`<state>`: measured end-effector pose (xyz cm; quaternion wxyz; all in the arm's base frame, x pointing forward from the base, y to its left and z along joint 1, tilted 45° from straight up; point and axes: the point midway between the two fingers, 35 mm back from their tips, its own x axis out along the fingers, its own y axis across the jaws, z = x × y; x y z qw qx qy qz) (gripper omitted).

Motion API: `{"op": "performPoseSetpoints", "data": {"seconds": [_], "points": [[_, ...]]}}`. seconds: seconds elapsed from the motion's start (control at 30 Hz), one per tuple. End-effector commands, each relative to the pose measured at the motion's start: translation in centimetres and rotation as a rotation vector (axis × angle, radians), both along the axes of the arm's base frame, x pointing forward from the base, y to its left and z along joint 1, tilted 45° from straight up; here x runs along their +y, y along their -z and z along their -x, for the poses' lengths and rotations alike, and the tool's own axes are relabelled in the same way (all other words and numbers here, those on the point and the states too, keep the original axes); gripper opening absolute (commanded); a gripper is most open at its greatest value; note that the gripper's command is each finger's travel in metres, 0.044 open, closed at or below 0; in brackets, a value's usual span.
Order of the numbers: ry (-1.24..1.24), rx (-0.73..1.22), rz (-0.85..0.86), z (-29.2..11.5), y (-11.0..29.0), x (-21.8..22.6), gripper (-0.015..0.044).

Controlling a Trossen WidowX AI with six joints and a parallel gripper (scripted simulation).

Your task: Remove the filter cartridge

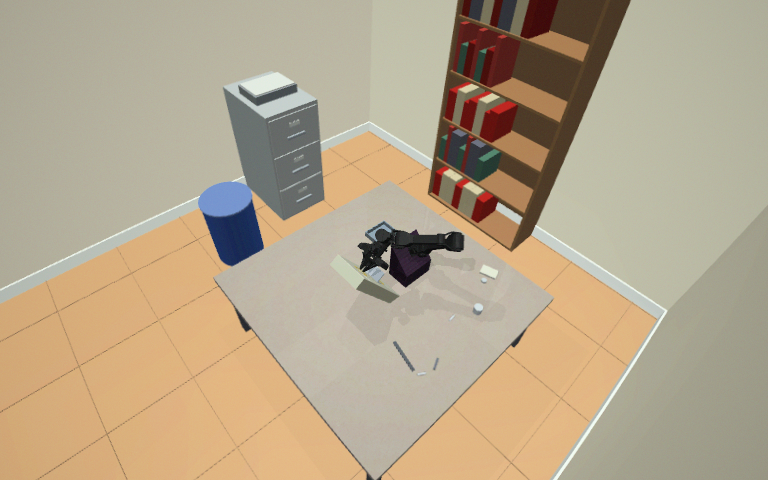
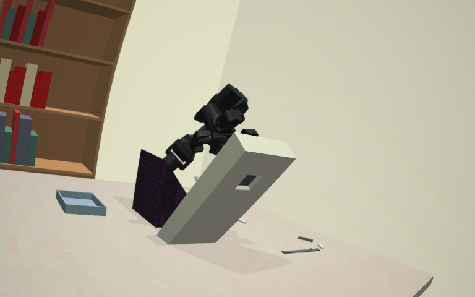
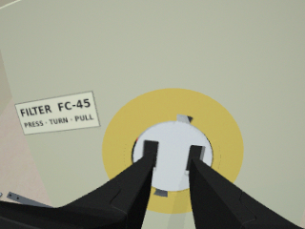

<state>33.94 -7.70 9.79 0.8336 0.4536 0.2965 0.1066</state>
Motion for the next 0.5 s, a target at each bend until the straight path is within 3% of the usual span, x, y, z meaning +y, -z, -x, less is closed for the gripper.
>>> {"op": "performPoseSetpoints", "data": {"seconds": [0.0, 0.47], "points": [[0.004, 0.0, 0.001, -0.22, 0.05, 0.04, 0.0096], [0.003, 0.0, 0.001, -0.39, 0.19, 0.1, 0.0096]]}}
